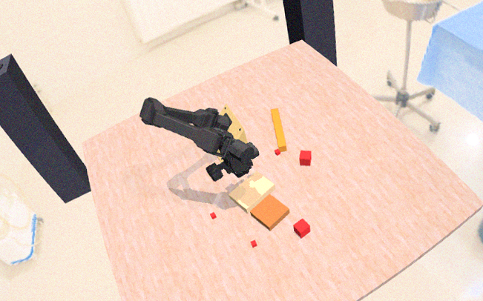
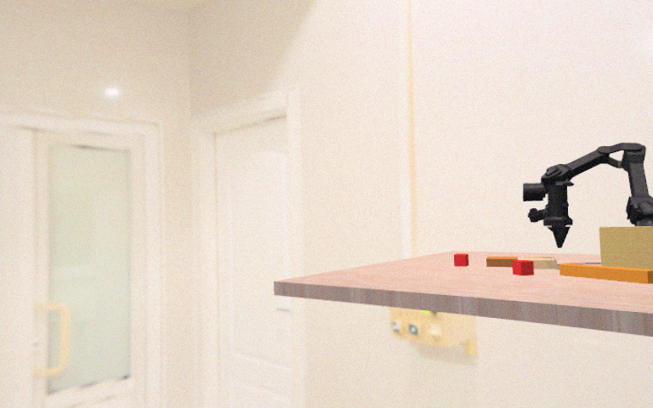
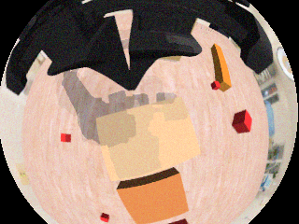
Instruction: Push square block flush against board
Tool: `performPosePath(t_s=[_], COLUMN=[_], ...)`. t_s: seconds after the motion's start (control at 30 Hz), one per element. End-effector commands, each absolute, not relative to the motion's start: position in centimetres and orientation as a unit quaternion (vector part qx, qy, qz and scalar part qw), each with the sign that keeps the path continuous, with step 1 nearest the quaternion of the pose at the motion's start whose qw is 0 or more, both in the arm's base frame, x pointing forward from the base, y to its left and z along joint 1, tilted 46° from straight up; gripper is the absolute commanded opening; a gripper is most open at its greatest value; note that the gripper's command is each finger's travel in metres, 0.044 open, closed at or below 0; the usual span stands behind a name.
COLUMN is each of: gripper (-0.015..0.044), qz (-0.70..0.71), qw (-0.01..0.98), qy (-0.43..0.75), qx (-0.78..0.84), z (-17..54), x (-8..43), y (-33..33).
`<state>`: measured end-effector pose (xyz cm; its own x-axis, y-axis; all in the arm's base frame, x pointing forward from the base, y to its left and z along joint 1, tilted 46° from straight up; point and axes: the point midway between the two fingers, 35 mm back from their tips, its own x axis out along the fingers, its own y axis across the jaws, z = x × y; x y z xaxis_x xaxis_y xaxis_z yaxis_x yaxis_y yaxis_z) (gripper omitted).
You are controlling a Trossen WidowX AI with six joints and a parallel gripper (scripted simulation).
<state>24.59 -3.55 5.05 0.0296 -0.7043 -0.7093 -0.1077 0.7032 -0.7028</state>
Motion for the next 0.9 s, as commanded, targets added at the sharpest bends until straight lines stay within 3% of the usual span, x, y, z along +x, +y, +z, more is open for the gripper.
performPosePath(t_s=[0.0, 0.27, 0.43, 0.87], gripper=[0.0, 0.0, 0.0, 0.0], qz=[-0.197, -0.17, -0.172, -0.172], qw=[0.628, 0.612, 0.611, 0.611], qy=[0.669, 0.676, 0.676, 0.676], qx=[-0.347, -0.374, -0.375, -0.375], z=[5.7, 6.0, 2.6, 2.4], x=[24.0, 23.7, 23.7, 24.4], y=[-4.4, -5.1, -8.8, -8.8])
